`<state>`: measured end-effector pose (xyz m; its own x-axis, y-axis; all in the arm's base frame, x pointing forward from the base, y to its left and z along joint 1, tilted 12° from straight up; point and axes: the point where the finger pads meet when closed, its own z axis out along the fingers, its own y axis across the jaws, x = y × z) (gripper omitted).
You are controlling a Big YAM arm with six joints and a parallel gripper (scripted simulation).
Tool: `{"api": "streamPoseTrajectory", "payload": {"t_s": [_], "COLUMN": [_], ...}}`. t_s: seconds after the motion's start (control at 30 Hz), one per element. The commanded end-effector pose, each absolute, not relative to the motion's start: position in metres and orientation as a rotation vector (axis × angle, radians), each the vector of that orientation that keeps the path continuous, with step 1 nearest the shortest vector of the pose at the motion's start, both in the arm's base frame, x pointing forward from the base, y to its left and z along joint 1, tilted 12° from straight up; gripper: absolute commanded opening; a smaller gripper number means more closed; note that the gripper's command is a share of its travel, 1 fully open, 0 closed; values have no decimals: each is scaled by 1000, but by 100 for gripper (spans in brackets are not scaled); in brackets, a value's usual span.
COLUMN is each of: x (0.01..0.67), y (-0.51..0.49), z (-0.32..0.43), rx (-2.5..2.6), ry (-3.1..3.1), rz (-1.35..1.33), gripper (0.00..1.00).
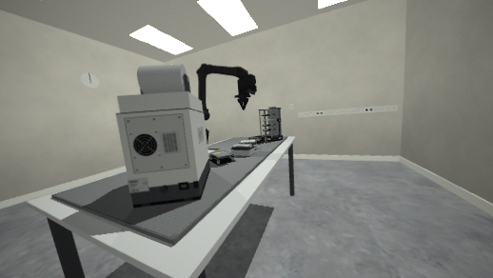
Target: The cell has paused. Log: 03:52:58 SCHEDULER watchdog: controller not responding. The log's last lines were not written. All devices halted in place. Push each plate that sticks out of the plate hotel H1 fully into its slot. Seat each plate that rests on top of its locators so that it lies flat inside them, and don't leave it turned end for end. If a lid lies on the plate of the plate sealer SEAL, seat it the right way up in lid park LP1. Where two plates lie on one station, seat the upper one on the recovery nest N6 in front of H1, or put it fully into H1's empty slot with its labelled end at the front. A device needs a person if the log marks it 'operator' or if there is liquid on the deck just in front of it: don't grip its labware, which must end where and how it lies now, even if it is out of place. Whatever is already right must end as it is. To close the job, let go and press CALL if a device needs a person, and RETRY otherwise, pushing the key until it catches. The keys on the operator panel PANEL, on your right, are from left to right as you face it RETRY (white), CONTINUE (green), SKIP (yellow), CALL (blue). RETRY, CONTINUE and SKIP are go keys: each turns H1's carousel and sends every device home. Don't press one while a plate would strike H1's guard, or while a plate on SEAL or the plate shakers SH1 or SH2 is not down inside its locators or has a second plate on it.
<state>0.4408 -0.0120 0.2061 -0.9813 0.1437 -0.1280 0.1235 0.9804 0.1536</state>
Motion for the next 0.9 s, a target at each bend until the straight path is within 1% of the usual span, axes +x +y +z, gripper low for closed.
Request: {"api": "streamPoseTrajectory", "payload": {"t_s": [0.0,0.13,0.6,0.87], "x": [448,444,446,426], "y": [-22,-35,-76,-98], "z": [214,199,200,203], "rx": [158,163,160,583], "ry": [2951,2981,2964,2912], "rz": [218,223,217,243], "gripper": [0,0,0,0]}}
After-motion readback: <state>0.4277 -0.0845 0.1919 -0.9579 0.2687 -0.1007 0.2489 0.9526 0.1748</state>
